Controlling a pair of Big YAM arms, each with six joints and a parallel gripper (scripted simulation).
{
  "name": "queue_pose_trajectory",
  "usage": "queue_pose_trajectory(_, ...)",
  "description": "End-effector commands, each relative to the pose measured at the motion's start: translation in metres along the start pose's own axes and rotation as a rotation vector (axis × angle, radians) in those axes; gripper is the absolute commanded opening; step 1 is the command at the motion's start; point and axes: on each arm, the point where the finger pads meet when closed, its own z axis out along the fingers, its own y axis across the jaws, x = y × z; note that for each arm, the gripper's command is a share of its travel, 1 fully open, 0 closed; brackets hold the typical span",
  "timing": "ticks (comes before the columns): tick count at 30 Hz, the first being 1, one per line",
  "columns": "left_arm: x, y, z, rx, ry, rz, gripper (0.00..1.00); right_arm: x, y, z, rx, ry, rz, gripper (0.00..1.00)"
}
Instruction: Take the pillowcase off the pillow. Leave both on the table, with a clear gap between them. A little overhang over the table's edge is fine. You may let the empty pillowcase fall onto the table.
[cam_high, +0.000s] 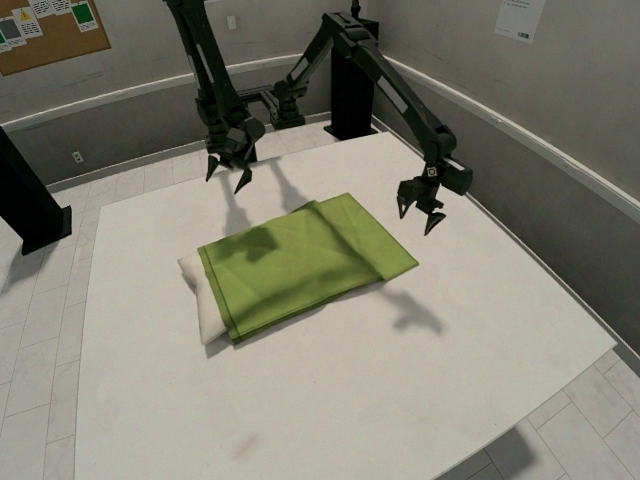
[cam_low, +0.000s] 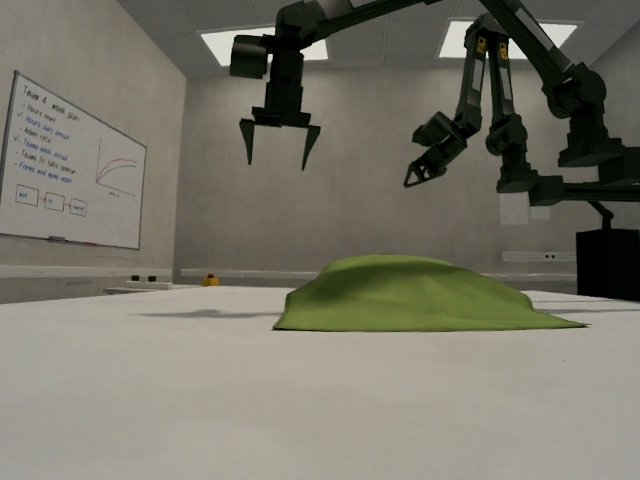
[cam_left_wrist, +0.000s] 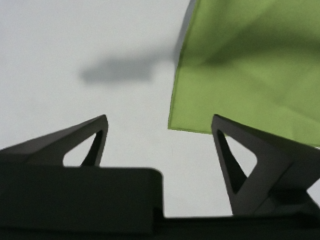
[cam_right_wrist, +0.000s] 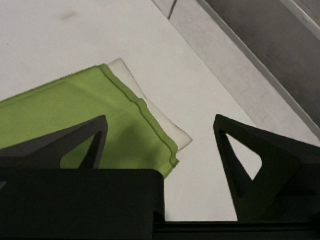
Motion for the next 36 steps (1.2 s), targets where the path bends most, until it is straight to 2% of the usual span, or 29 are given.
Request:
queue_pose_trajectory(1,-0.002,0.007,-0.009,-0.021,0.0,0.005,1.0,-0.003,0.002,0.0,-0.001,-0.006,0.011,1.0)
queue_pose_trajectory(17,-0.002,0.007,-0.009,-0.021,0.0,0.005,1.0,-0.003,0.002,0.0,-0.001,-0.006,0.011,1.0)
queue_pose_trajectory(18,-0.018,0.032,-0.037,-0.092,0.004,0.023,1.0,-0.023,0.009,0.003,-0.007,-0.027,0.051,1.0)
queue_pose_trajectory(21,-0.017,0.011,-0.024,-0.052,0.005,-0.004,1.0,-0.023,0.01,0.004,-0.009,-0.021,0.039,1.0)
queue_pose_trajectory(32,-0.033,0.019,-0.051,-0.132,0.014,-0.097,1.0,-0.052,0.026,0.011,-0.055,-0.025,0.077,1.0)
queue_pose_trajectory(34,-0.033,0.019,-0.051,-0.132,0.014,-0.097,1.0,-0.052,0.026,0.011,-0.055,-0.025,0.077,1.0)
queue_pose_trajectory(35,-0.027,0.016,-0.039,-0.12,0.017,-0.115,1.0,-0.043,0.029,0.013,-0.057,-0.008,0.053,1.0)
queue_pose_trajectory(36,-0.036,0.02,-0.055,-0.147,0.016,-0.118,1.0,-0.051,0.031,0.014,-0.064,-0.013,0.066,1.0)
